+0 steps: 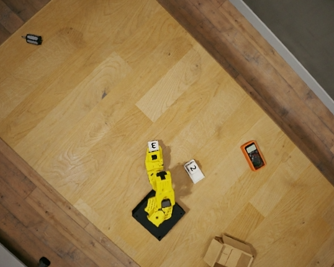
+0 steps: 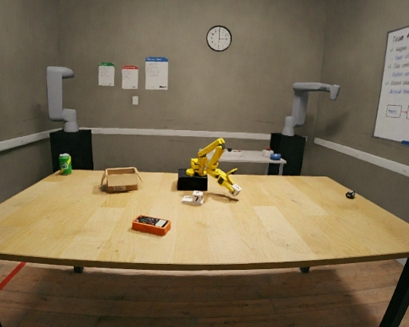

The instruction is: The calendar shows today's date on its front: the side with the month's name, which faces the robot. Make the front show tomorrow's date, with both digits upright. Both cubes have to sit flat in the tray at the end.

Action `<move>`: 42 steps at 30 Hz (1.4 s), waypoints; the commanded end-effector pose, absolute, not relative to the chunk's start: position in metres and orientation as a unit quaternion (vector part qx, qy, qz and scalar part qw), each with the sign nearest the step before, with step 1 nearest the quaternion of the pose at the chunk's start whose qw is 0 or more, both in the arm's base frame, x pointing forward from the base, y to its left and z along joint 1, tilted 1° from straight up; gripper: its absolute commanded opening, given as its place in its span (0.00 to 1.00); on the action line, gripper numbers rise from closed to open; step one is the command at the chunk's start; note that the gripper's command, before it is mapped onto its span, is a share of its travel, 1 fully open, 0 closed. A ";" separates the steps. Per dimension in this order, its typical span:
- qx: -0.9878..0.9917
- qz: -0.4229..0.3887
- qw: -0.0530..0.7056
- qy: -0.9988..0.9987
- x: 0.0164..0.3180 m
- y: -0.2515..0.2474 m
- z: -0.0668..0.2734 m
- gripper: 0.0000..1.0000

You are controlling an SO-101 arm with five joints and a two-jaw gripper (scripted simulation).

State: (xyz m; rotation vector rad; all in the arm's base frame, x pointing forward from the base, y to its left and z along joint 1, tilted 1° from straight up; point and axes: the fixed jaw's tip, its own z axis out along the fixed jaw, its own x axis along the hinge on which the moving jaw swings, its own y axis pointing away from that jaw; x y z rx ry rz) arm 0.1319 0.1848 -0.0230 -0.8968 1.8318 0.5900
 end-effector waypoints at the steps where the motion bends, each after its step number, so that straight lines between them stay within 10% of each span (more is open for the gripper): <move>1: -0.368 0.240 0.493 0.751 0.134 0.184 -0.023 0.00; 42: -0.370 0.236 0.484 0.757 0.134 0.184 -0.038 0.00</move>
